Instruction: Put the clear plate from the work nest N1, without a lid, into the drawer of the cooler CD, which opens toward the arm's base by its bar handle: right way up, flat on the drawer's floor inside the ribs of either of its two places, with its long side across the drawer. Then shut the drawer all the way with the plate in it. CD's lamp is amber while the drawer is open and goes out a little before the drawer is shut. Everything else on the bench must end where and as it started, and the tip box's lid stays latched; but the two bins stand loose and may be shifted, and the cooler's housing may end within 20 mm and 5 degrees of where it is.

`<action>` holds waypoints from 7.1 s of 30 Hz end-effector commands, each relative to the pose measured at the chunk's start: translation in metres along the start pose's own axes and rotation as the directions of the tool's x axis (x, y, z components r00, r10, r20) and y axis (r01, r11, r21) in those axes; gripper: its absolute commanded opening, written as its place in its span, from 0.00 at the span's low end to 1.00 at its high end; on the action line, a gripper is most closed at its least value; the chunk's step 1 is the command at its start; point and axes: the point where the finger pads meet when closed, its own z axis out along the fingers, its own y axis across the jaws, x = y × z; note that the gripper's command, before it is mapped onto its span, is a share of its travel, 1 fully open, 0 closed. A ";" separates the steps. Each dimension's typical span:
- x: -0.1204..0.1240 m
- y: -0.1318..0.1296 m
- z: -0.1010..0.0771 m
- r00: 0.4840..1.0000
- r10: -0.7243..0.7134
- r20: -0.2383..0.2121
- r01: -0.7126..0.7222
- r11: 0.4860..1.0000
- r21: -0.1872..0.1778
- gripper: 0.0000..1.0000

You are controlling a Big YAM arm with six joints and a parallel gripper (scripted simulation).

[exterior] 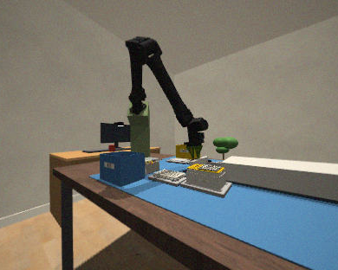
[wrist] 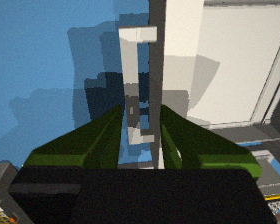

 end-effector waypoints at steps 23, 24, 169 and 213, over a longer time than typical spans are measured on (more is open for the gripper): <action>0.002 0.067 0.034 0.998 -0.056 -0.004 0.055 0.989 -0.136 0.30; 0.002 0.067 0.034 0.998 -0.056 -0.004 0.055 0.989 -0.136 0.30; -0.003 0.036 -0.036 1.000 -0.028 0.000 0.028 0.996 -0.085 0.30; -0.002 0.031 -0.090 1.000 -0.025 -0.001 0.025 0.996 -0.081 0.30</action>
